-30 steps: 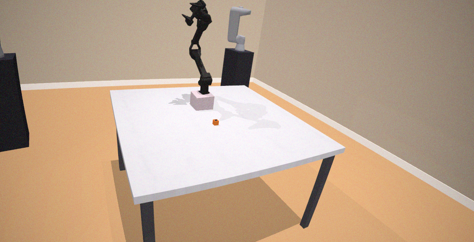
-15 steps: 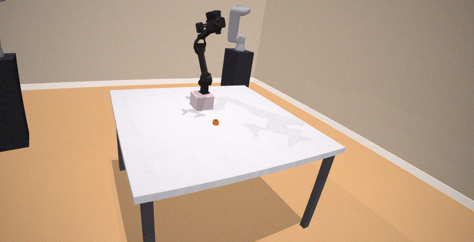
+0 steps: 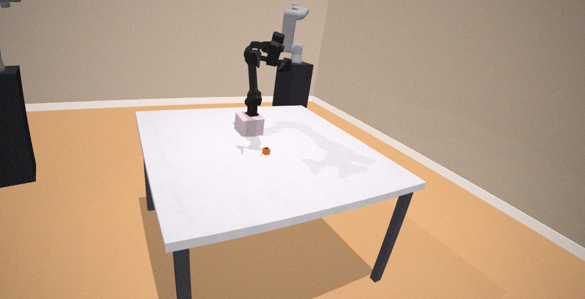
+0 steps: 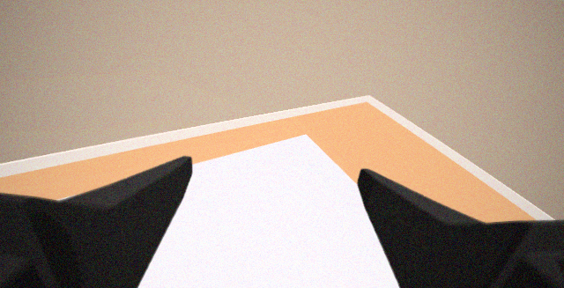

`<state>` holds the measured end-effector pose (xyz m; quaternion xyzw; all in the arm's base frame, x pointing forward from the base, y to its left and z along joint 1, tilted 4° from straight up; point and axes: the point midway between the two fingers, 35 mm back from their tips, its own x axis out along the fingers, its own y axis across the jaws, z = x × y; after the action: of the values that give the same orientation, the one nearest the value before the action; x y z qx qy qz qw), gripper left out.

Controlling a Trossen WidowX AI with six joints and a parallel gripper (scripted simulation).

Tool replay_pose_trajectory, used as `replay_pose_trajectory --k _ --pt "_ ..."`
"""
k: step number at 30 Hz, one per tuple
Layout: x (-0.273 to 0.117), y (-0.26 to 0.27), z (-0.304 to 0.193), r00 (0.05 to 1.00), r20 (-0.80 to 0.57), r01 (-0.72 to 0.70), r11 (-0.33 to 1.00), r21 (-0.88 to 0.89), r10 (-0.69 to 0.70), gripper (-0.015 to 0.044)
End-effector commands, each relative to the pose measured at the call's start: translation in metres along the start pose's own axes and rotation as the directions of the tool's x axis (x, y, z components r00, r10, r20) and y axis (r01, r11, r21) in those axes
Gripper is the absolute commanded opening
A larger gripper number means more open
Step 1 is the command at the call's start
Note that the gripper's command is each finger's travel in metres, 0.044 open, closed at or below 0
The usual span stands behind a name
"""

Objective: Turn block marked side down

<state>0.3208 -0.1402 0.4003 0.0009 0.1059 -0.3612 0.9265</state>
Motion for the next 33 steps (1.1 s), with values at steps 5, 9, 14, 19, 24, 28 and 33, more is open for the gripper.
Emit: replay_pose_trajectory --k 5,9,14,19,24,28,33 --pt "0.052 0.046 -0.114 0.924 -0.365 -0.175 0.973 -0.151 0.11 0.044" --pt "0.063 0.058 -0.173 0.829 -0.545 -0.268 0.943 -0.196 0.122 0.044" --pt "0.061 0.065 -0.252 0.637 -0.762 -0.396 0.897 -0.195 0.115 0.044" --pt "0.047 0.059 -0.324 0.376 -0.923 -0.501 0.856 -0.126 0.084 0.044" --pt "0.041 0.056 -0.342 0.297 -0.952 -0.522 0.848 -0.095 0.076 0.044" --pt "0.036 0.053 -0.344 0.297 -0.952 -0.522 0.848 -0.095 0.076 0.044" --pt "0.04 0.053 -0.355 0.296 -0.952 -0.522 0.848 -0.095 0.076 0.044"
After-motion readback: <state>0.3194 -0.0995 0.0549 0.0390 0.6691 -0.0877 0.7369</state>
